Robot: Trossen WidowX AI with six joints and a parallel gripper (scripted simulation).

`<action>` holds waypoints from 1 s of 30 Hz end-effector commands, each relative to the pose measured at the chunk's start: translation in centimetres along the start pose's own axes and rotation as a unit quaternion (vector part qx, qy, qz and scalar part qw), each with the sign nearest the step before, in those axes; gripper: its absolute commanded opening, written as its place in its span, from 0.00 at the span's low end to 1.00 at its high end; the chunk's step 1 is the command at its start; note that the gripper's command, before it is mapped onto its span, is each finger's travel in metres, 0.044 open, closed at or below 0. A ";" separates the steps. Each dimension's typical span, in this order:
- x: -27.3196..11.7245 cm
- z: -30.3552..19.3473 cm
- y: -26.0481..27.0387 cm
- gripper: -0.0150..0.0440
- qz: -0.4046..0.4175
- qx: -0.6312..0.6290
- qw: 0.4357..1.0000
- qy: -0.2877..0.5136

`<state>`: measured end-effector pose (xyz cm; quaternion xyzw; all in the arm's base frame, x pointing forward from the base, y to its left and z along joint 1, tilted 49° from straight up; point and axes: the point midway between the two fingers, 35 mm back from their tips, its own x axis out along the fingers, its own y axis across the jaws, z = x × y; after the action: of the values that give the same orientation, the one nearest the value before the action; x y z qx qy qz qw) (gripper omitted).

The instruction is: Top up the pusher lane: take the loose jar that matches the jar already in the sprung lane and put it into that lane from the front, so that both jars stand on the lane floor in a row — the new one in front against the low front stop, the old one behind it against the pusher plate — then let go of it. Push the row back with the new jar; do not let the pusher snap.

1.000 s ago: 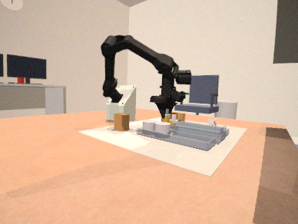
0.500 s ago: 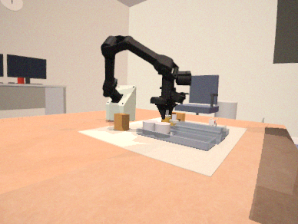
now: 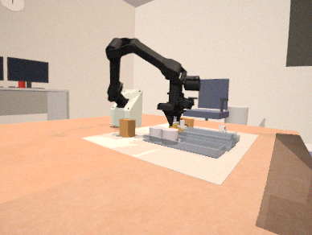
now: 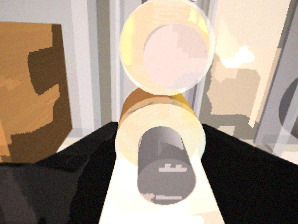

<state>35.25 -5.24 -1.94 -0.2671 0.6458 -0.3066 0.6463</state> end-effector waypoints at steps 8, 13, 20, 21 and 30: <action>0.4 0.3 -0.1 0.25 -0.004 0.005 1.000 -0.007; 0.6 0.3 -0.2 0.25 -0.004 0.005 1.000 -0.007; 0.8 0.2 -0.2 0.25 -0.004 0.005 1.000 -0.007; 0.8 0.2 -0.2 0.25 -0.004 0.005 1.000 -0.007; 1.2 0.2 -0.2 0.25 -0.005 0.005 1.000 -0.007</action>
<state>35.18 -6.04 -2.58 -0.2667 0.6441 -0.3077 0.6476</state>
